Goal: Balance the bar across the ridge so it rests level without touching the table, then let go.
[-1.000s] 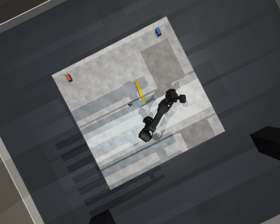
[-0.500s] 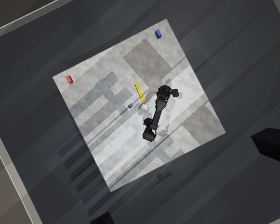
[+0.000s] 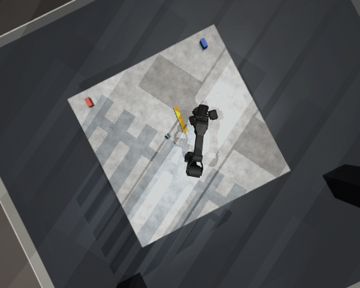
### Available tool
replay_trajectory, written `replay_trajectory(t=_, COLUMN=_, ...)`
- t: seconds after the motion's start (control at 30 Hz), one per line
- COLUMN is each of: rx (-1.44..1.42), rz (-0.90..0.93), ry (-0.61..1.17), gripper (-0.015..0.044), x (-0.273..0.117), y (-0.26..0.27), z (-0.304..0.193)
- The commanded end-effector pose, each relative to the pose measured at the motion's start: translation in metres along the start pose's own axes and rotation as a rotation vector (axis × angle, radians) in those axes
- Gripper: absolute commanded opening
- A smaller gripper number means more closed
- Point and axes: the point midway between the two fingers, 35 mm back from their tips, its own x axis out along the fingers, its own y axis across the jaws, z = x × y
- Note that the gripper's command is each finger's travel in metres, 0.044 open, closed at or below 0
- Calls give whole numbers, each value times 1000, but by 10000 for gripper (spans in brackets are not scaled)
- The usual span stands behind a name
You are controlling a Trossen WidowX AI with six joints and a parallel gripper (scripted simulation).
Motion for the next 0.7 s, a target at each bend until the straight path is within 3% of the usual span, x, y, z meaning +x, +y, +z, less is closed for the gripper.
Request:
replay_trajectory(t=0.0, rx=-10, rz=81, ry=18, gripper=315, x=-2, y=24, z=7)
replay_trajectory(t=0.67, rx=-82, rz=400, ry=207, gripper=315, x=-37, y=136, z=15)
